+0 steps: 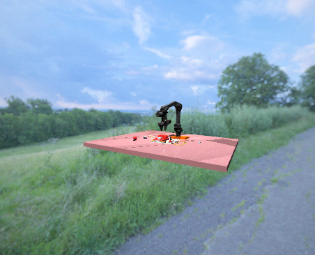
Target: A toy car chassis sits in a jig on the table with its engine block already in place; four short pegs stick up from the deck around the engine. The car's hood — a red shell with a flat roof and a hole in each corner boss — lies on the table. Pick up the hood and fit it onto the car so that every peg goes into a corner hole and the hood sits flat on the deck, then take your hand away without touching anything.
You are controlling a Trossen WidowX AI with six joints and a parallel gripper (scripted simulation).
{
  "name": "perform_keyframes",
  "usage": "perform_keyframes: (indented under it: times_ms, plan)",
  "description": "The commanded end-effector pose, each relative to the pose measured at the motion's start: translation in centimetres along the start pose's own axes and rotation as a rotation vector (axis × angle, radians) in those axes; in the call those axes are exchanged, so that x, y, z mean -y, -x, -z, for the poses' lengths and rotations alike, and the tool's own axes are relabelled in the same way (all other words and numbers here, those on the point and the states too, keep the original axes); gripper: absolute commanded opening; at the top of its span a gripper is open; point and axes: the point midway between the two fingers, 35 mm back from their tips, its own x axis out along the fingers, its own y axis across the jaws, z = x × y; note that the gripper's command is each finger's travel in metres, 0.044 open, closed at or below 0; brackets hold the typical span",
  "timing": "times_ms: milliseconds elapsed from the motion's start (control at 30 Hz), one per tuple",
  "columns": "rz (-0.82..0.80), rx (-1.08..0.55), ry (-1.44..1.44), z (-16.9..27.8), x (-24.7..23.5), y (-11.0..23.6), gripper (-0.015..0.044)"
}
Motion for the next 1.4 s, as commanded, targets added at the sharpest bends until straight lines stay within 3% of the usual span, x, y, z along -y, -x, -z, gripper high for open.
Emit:
perform_keyframes:
  times_ms: [0,1367]
  plan:
    - [-0.009,-0.002,0.007,0.0,-0.2,-0.5,0.0440]
    - [-0.009,-0.002,0.007,0.2,-0.2,-3.1,0.0440]
